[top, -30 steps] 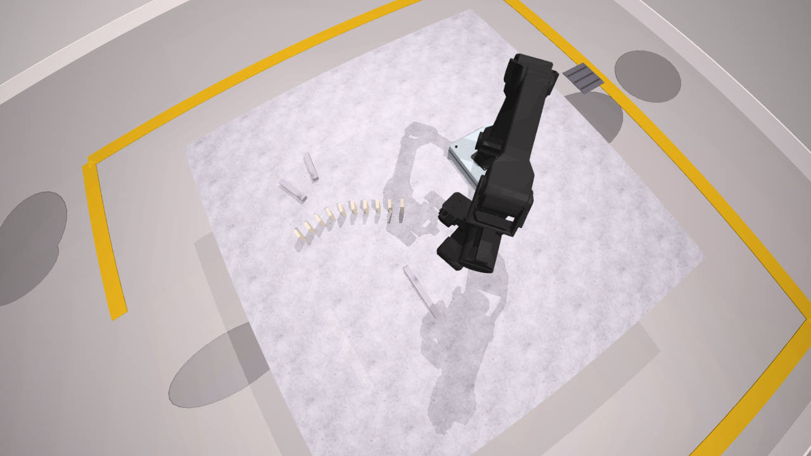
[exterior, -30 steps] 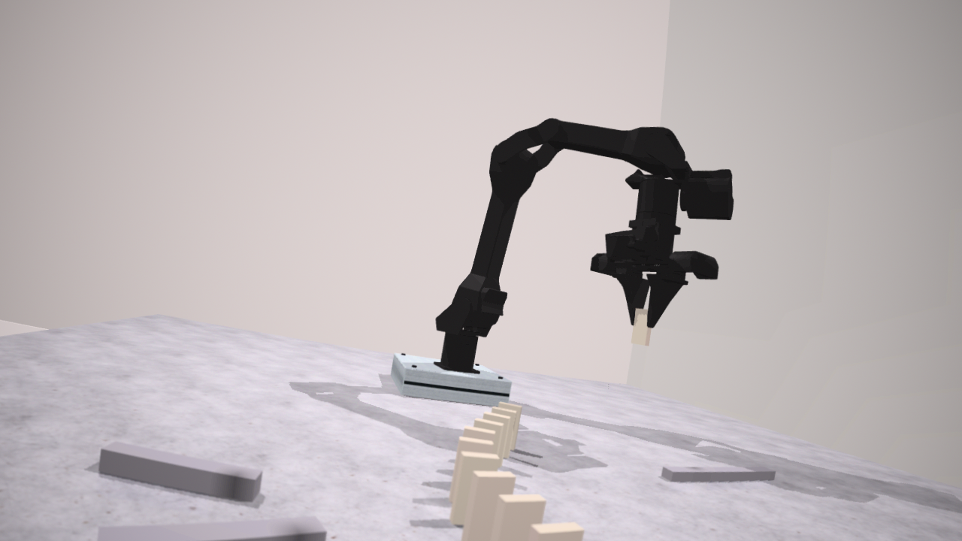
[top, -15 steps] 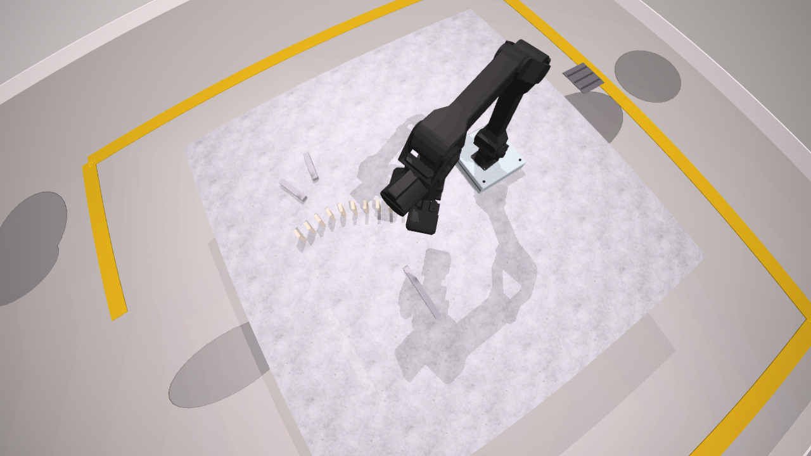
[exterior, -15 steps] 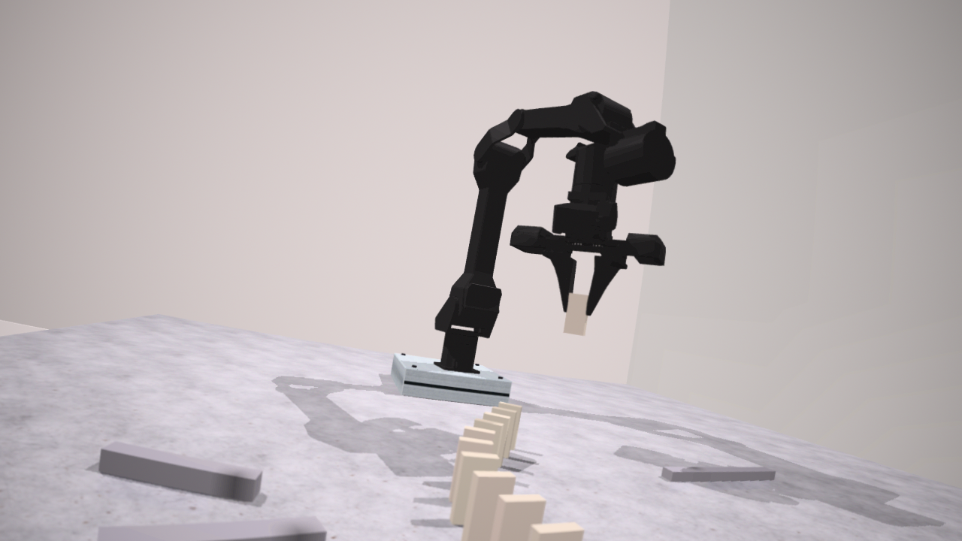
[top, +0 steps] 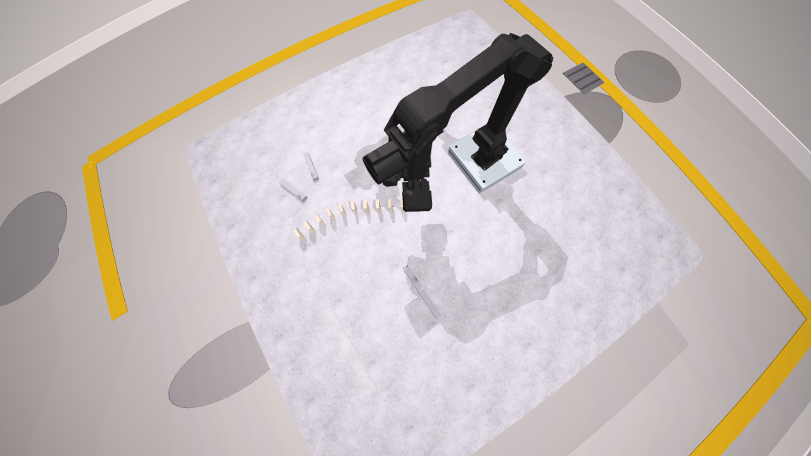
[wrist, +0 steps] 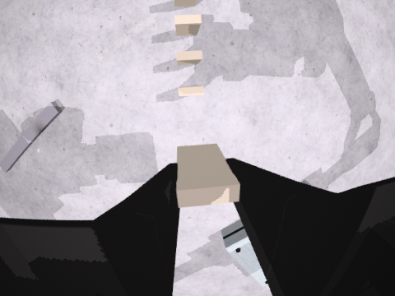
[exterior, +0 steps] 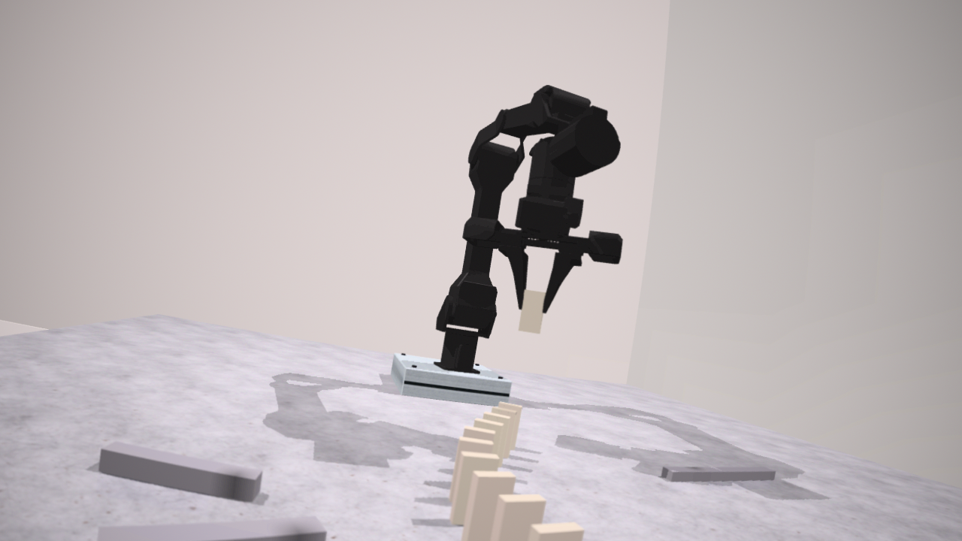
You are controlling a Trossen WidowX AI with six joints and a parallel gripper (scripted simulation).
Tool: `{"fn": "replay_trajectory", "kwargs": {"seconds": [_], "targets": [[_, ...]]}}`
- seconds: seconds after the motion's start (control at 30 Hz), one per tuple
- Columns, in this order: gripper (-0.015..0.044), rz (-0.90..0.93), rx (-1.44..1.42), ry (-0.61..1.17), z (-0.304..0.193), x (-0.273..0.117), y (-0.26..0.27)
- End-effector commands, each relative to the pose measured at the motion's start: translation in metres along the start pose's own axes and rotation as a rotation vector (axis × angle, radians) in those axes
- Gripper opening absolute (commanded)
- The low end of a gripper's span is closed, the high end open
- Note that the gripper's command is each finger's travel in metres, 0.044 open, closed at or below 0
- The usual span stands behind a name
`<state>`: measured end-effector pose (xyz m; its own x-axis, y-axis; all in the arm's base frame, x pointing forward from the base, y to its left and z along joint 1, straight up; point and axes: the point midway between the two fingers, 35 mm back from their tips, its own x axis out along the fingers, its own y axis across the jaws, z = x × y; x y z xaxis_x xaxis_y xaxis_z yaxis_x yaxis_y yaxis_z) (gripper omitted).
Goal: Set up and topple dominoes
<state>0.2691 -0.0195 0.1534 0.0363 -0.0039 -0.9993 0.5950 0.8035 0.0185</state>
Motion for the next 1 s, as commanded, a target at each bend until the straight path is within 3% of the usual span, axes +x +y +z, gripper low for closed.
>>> {"fn": "replay_trajectory", "kwargs": {"seconds": [0.0, 0.73, 0.97], "targets": [[0.0107, -0.008, -0.005, 0.011, 0.001, 0.018, -0.001], [0.0107, -0.009, -0.005, 0.012, -0.003, 0.121, -0.003], [0.0107, -0.009, -0.005, 0.012, -0.005, 0.128, -0.004]]}}
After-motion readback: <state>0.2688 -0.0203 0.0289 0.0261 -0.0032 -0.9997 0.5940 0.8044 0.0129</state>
